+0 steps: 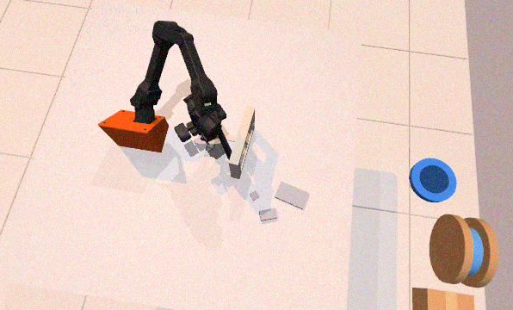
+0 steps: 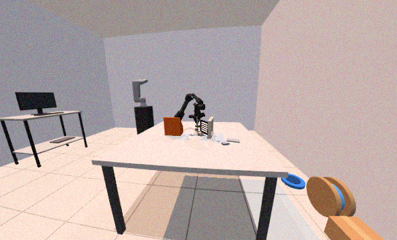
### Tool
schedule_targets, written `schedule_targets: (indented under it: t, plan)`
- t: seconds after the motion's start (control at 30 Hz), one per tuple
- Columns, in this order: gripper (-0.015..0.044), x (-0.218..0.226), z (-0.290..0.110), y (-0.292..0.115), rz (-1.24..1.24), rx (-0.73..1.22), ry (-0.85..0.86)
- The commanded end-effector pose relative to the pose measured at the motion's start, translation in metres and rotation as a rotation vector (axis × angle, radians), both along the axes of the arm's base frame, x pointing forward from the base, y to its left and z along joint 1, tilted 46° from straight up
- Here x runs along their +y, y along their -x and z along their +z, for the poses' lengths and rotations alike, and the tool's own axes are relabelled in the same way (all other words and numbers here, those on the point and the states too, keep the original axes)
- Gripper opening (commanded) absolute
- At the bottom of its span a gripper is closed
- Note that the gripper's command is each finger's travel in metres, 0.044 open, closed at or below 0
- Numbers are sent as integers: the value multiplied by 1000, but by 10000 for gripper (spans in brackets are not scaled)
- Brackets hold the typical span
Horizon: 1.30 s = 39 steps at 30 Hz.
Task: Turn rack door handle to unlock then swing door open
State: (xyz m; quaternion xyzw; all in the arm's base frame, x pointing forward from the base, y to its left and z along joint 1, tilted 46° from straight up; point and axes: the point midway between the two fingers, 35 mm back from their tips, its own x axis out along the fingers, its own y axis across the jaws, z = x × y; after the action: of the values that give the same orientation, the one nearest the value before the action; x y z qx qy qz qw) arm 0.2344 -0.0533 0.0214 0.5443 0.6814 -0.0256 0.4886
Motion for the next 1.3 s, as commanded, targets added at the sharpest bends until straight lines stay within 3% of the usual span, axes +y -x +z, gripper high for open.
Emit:
schedule_targets:
  t: [0.0,1.27]
  plan:
    - [15,-5,-5,5,49,-57,8]
    - [15,-58,-62,38,431,-448,52]
